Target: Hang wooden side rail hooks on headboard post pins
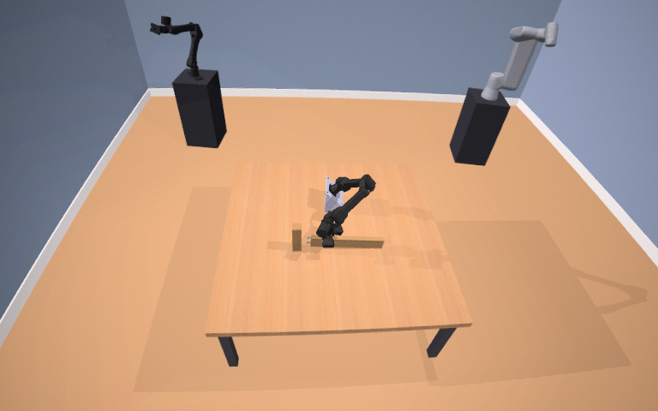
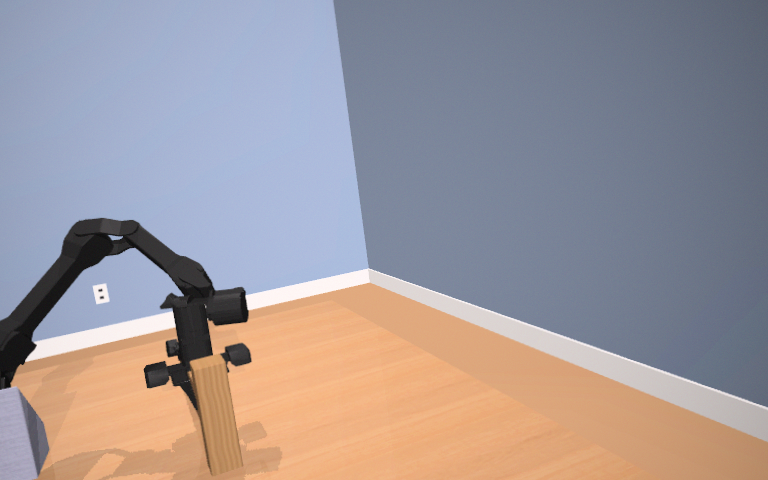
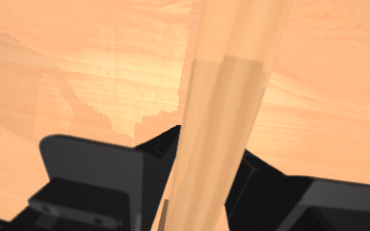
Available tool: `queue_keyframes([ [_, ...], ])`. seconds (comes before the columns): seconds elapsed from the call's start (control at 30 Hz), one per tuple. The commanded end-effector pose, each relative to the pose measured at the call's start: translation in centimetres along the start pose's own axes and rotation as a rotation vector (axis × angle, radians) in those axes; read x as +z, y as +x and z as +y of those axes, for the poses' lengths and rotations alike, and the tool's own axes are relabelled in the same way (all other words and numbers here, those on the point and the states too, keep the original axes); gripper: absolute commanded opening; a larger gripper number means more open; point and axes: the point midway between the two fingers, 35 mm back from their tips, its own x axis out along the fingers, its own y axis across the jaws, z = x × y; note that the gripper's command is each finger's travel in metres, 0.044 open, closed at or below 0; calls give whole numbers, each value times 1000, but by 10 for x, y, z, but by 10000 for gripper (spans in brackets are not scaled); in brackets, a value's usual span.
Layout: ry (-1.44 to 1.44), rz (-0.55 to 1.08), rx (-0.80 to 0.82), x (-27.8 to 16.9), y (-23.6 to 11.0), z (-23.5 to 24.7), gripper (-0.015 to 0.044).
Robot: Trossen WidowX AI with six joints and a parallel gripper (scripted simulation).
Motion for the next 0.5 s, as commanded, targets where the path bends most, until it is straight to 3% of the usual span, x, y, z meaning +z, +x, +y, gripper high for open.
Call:
queue_keyframes([
  [0.0, -1, 5, -9, -3, -4, -2, 0],
  [0.47, -1, 6, -9, -4, -5, -4, 0],
])
